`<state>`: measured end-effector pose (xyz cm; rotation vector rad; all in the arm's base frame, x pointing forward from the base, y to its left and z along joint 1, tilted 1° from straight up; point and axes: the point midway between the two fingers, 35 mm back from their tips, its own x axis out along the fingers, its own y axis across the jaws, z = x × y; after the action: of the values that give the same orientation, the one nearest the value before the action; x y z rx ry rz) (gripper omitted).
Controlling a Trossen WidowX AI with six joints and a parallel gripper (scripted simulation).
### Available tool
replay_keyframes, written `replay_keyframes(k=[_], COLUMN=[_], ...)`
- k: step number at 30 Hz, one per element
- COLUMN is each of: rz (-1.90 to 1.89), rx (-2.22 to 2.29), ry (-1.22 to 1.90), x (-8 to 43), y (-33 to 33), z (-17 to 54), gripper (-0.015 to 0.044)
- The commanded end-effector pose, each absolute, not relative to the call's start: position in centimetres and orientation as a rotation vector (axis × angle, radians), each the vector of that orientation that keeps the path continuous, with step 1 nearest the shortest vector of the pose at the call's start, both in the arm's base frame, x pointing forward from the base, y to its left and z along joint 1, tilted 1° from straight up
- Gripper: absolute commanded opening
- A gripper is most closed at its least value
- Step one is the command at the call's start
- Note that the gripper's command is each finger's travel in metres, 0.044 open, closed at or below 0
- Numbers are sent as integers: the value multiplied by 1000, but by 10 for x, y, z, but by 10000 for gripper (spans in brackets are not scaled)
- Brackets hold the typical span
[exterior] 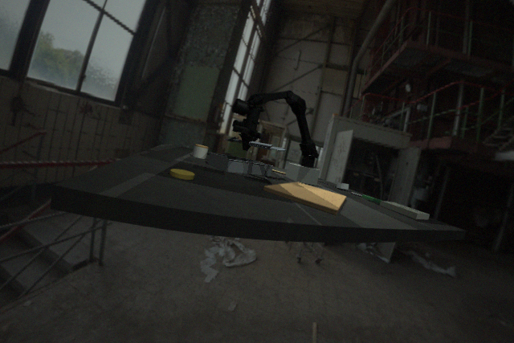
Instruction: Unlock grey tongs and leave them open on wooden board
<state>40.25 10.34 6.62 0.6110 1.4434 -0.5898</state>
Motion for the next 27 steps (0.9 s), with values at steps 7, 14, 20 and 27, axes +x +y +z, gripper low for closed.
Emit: replay_keyframes(k=[7,14,20,27], rz=[-359,-203,-125,-69], rx=[379,214,132,77], ry=[1492,1515,1522,1525], x=[376,352,338,328], y=[171,213,233,246], z=[78,83,86,86], gripper=[-150,-150,-150,-150])
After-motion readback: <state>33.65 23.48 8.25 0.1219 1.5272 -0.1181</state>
